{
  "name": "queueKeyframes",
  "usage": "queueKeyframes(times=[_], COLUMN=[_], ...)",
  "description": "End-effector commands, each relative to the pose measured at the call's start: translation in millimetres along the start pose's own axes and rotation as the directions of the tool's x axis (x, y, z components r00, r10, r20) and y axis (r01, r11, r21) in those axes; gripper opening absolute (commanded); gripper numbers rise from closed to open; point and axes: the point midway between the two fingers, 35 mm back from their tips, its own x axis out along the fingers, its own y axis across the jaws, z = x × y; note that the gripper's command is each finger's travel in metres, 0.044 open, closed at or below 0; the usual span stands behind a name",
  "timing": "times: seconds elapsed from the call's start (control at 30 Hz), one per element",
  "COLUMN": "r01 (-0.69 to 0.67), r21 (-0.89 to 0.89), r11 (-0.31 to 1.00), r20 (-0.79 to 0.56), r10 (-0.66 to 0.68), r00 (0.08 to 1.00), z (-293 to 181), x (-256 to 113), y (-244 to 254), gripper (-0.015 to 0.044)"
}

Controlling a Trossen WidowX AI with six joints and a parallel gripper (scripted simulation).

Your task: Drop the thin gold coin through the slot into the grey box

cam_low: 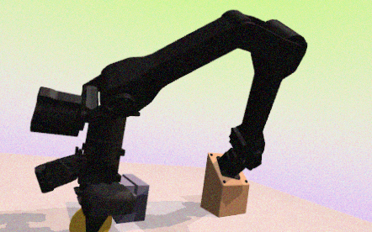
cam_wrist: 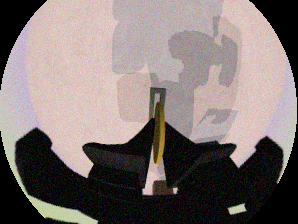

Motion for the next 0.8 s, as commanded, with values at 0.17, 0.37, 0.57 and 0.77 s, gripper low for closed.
queueKeyframes(times=[0.17,0.37,0.57,0.77], r01=[-0.004,-0.002,0.001,0.003], r21=[0.005,0.005,0.004,0.003], r11=[1.0,1.0,1.0,1.0], r20=[0.0,0.0,0.001,0.001], r10=[0.004,0.002,-0.001,-0.003], r00=[1.0,1.0,1.0,1.0], z=[-0.2,1.4,2.8,3.6], x=[0.5,-10.3,-25.1,-40.1], y=[0.3,-0.4,-1.1,-1.5], gripper=[0.0,0.0,0.0,0.0])
